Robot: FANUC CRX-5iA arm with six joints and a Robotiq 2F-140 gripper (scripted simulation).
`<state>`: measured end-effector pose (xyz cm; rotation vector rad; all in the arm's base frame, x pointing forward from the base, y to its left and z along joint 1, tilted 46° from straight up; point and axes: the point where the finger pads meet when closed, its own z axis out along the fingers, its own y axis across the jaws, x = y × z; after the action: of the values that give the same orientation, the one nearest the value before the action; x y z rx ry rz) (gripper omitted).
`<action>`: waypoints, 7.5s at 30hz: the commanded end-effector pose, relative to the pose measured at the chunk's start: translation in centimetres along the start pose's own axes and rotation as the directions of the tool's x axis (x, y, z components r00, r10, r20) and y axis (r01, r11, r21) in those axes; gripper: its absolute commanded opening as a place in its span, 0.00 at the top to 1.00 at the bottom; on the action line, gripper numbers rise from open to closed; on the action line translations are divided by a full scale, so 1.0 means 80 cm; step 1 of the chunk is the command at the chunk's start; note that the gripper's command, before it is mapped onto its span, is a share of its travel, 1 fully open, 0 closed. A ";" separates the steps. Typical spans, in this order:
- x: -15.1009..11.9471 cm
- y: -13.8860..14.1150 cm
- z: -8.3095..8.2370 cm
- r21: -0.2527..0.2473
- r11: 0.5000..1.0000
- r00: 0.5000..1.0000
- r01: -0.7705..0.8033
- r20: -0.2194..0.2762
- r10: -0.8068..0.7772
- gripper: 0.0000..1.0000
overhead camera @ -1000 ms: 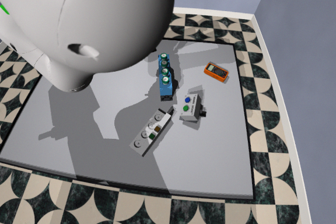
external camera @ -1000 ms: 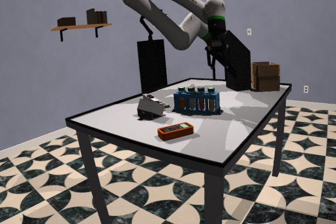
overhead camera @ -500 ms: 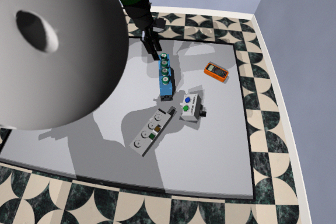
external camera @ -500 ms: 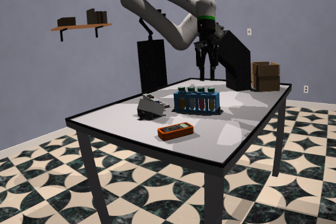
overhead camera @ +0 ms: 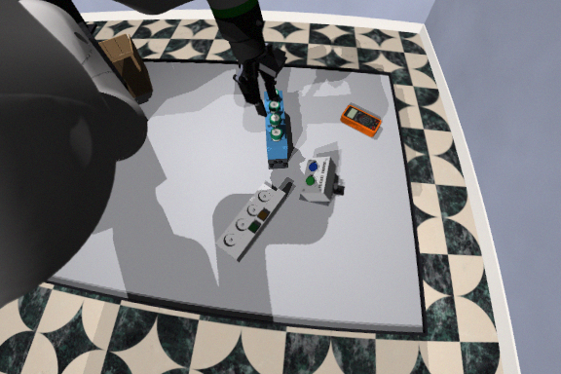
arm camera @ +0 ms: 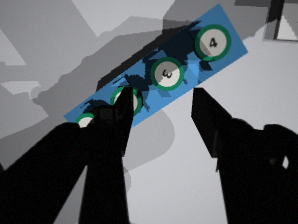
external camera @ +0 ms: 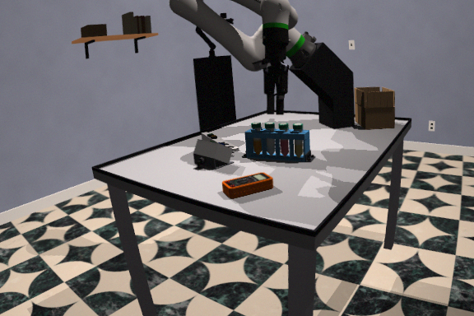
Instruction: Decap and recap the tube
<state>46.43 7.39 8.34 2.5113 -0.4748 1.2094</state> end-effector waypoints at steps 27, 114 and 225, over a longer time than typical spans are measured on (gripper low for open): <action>0.070 0.141 -0.008 -0.137 0.713 0.717 -0.688 0.024 0.697 0.59; -0.008 -0.050 0.043 -0.155 0.086 0.098 -0.984 -0.071 0.993 0.59; -0.010 -0.049 0.052 -0.155 0.086 0.098 -0.984 -0.071 0.993 0.70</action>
<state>50.52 9.27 4.67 1.7922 -2.5165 1.2706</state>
